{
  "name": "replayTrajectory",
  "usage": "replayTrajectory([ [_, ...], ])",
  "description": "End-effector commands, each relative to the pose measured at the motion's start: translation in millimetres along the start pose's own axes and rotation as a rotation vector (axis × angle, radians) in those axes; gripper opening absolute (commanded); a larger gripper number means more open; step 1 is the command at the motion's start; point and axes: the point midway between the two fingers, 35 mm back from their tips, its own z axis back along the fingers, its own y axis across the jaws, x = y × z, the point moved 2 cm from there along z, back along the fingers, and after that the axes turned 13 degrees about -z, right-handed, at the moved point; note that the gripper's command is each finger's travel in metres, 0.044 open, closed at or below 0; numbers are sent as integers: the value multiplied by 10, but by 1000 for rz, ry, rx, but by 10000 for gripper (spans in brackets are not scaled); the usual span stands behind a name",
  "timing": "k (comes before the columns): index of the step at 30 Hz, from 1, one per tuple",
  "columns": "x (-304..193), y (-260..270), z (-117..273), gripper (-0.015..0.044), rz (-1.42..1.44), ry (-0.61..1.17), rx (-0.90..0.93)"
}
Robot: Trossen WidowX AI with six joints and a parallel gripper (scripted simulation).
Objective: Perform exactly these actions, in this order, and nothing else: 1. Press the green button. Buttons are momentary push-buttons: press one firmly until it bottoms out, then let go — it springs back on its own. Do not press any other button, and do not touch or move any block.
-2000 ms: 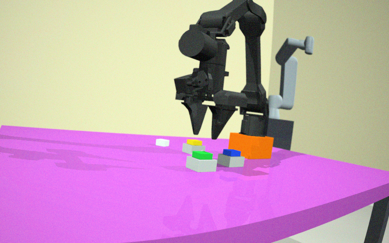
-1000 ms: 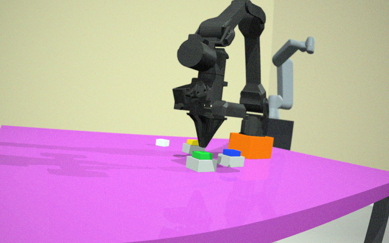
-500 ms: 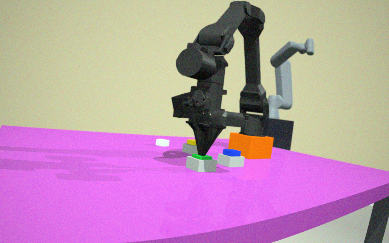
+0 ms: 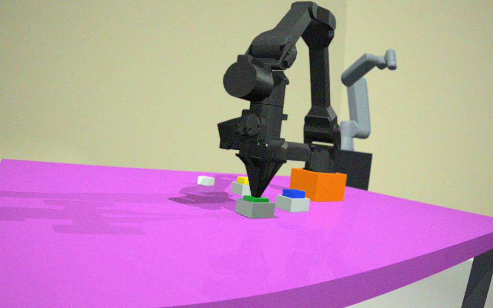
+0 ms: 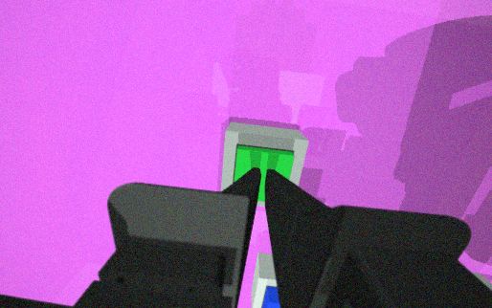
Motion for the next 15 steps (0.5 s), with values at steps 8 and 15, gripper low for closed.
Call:
replayTrajectory([
  [8,-86,54,404,72,-5,6,2],
  [15,-668,320,943,256,-5,11,4],
])
